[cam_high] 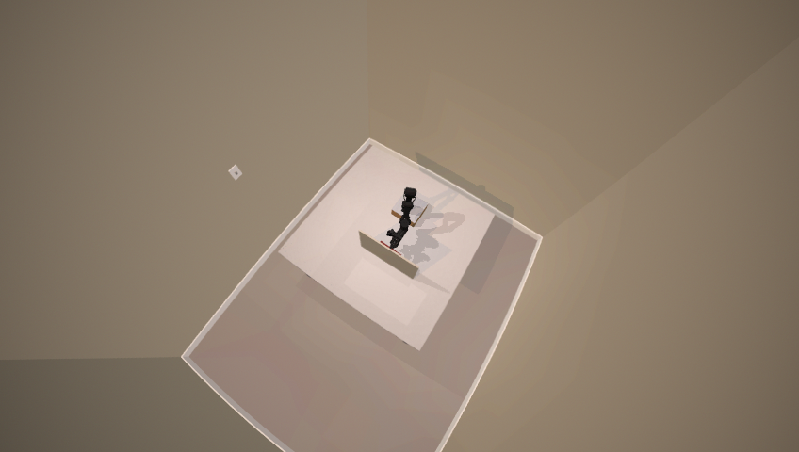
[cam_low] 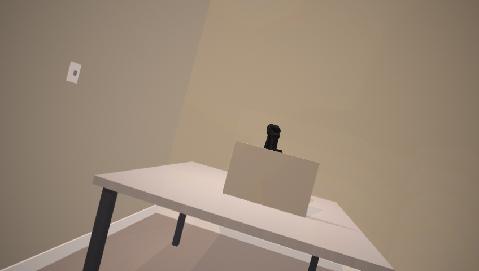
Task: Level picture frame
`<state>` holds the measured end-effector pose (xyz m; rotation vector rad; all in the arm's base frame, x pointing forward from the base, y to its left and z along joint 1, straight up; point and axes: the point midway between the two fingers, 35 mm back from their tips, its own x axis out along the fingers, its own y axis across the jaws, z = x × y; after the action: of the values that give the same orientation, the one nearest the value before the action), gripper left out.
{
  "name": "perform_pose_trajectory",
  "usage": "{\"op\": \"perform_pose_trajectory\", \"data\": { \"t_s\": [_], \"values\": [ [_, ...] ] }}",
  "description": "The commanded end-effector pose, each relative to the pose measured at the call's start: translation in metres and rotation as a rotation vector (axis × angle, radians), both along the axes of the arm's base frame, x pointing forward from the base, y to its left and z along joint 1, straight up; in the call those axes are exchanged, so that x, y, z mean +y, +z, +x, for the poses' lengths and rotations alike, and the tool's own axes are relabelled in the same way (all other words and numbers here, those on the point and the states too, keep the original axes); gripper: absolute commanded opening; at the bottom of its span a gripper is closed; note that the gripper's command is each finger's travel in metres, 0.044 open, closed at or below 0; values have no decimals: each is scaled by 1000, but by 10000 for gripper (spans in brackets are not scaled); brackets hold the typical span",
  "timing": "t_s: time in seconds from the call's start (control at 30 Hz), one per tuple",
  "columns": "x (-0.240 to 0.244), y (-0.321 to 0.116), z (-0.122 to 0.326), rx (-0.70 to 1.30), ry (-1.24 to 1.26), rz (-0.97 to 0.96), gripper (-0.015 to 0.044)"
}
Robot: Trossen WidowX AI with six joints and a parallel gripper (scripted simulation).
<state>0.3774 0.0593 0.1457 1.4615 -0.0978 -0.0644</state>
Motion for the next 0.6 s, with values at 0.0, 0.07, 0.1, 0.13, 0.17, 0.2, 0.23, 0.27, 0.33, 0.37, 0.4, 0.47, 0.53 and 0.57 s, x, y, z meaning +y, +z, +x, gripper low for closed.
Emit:
{"op": "perform_pose_trajectory", "data": {
  "t_s": [0.0, 0.07, 0.1, 0.13, 0.17, 0.2, 0.23, 0.27, 0.33, 0.37, 0.4, 0.47, 0.53, 0.57],
  "values": [
    [1, 0, 1, 1, 3, -6, 234],
    [1, 0, 1, 1, 3, -6, 181],
    [1, 0, 1, 1, 3, -6, 155],
    [1, 0, 1, 1, 3, -6, 129],
    [1, 0, 1, 1, 3, -6, 103],
    [1, 0, 1, 1, 3, -6, 96],
    [1, 0, 1, 1, 3, -6, 89],
    [1, 0, 1, 1, 3, -6, 83],
    [1, 0, 1, 1, 3, -6, 69],
    [1, 0, 1, 1, 3, -6, 62],
    [1, 0, 1, 1, 3, -6, 56],
    [1, 0, 1, 1, 3, -6, 23],
    [1, 0, 1, 1, 3, -6, 0],
    [1, 0, 1, 1, 3, -6, 0]
  ]
}}
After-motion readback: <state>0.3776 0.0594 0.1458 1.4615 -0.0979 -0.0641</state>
